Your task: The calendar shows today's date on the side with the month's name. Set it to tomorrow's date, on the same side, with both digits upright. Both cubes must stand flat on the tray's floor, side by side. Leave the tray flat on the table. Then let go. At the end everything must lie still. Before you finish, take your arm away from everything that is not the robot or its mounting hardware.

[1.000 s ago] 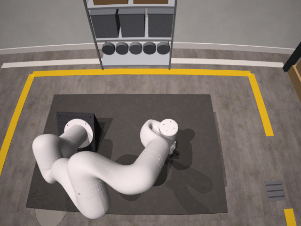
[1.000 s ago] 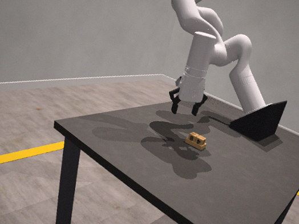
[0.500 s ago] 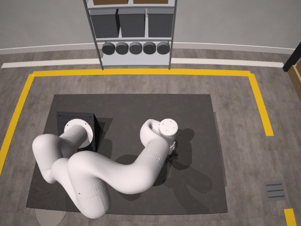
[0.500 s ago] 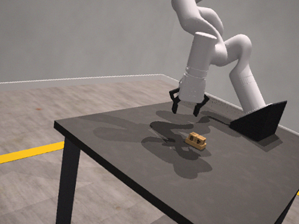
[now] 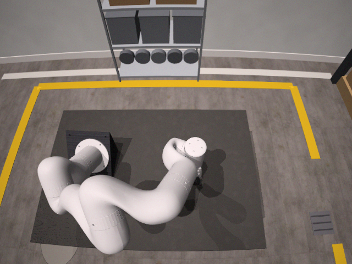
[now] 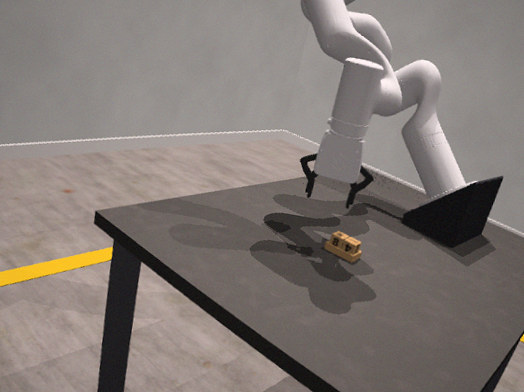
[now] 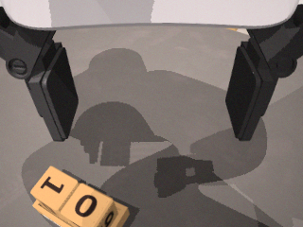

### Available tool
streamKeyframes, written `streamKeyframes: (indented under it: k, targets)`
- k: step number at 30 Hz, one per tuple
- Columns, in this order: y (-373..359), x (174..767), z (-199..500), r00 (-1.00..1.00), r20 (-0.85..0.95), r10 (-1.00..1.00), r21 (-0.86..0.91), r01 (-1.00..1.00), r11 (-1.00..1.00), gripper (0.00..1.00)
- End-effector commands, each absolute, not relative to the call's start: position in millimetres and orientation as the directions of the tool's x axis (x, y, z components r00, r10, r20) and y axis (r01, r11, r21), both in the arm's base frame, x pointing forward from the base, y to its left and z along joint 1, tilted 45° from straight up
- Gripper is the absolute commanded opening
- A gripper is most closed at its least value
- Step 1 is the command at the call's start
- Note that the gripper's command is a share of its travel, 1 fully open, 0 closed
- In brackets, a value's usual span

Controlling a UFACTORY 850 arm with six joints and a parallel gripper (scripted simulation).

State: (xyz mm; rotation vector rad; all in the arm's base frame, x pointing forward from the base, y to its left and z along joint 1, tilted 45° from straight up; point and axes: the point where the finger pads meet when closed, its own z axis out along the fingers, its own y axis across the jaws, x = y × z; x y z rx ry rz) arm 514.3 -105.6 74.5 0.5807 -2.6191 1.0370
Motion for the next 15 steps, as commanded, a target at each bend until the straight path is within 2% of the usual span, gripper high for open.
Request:
streamKeyframes:
  k: [1, 6, 8, 15]
  targets:
    - [-103.1, 512.0, 72.3, -0.952, 0.266, -0.155, -0.657, -0.297, 0.693, 1.0]
    - [-102.2, 510.6, 71.1, -0.971, 0.216, -0.103, -0.675, -0.225, 0.703, 1.0]
    - [-100.7, 508.4, 69.2, -0.991, 0.134, -0.019, -0.696, -0.108, 0.71, 1.0]
    - [-98.6, 505.1, 66.3, -0.994, 0.007, 0.109, -0.709, 0.072, 0.702, 1.0]
